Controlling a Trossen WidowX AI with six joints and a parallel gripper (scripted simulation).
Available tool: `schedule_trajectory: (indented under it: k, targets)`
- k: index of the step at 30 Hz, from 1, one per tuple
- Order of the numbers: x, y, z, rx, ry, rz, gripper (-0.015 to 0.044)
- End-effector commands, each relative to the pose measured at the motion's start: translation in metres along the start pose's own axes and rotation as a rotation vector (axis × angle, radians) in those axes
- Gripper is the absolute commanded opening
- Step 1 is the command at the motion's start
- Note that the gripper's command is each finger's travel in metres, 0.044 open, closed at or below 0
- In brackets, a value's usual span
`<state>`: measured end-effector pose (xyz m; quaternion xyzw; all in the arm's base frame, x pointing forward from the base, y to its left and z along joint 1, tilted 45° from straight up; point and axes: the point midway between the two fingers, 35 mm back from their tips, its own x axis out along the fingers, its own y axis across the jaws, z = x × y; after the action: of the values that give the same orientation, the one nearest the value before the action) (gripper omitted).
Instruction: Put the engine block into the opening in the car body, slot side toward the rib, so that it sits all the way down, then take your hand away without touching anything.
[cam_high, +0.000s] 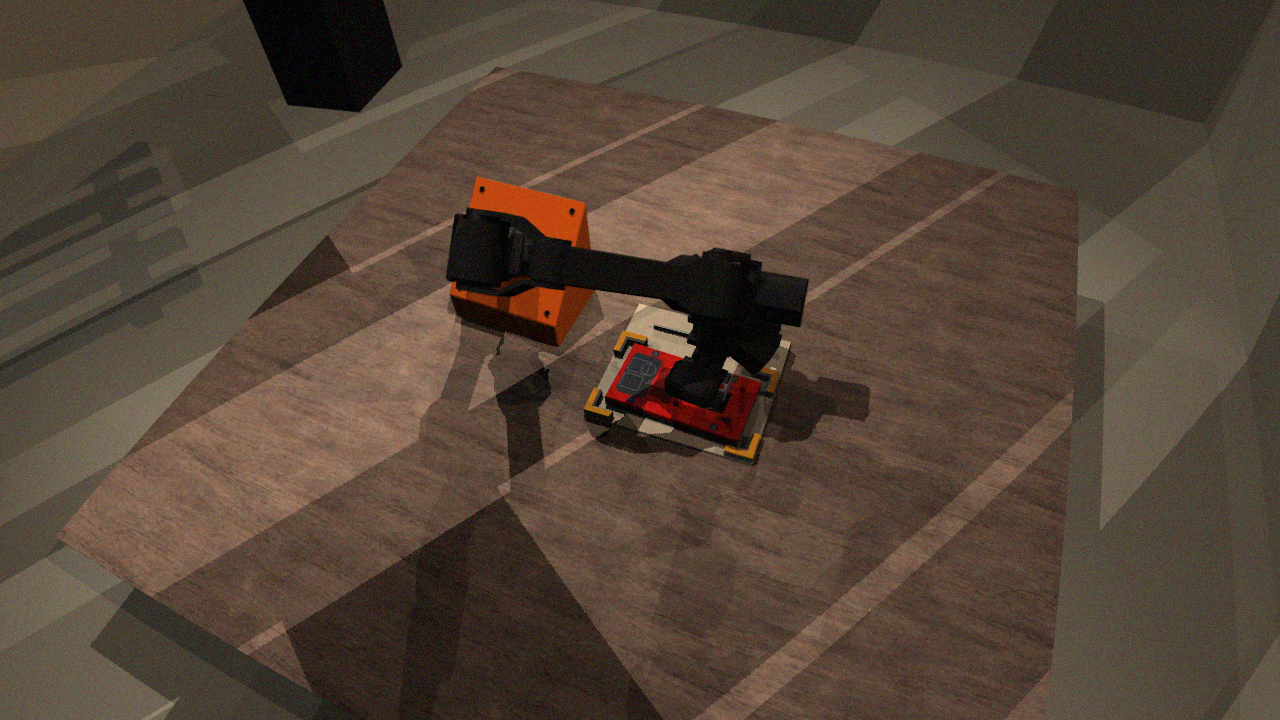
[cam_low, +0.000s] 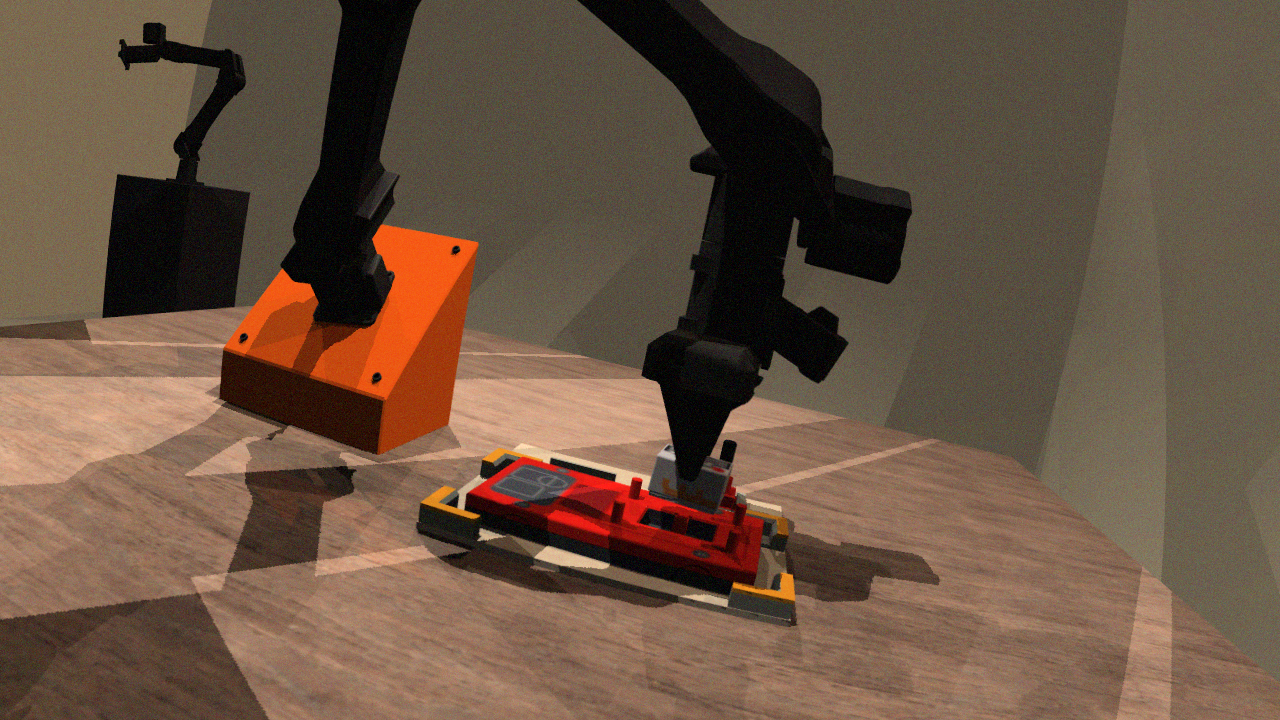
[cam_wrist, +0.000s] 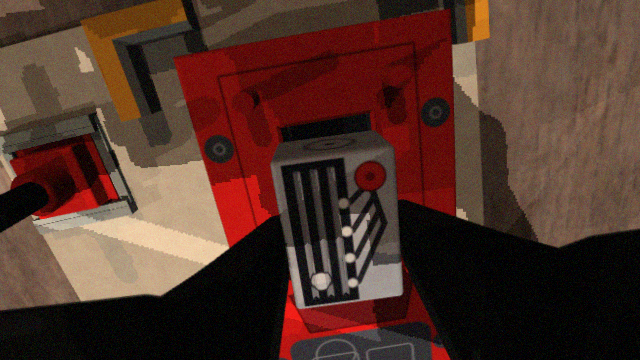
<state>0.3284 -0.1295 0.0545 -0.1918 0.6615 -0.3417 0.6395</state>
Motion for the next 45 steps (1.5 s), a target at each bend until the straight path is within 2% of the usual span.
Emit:
schedule_trajectory:
  k: [1, 12, 25, 38, 45]
  targets:
    - [-0.0013, -0.0012, 0.0005, 0.038, -0.005, -0.003, 0.0160]
    - [-0.0013, -0.0010, -0.0004, -0.083, -0.005, -0.003, 0.0160]
    - [-0.0013, -0.0010, -0.0004, -0.087, -0.005, -0.003, 0.0160]
    - [-0.0022, -0.0020, -0.0001, 0.112, -0.005, -0.003, 0.0160]
    - [-0.0022, -0.0020, -0.0002, -0.016, -0.005, -0.003, 0.0160]
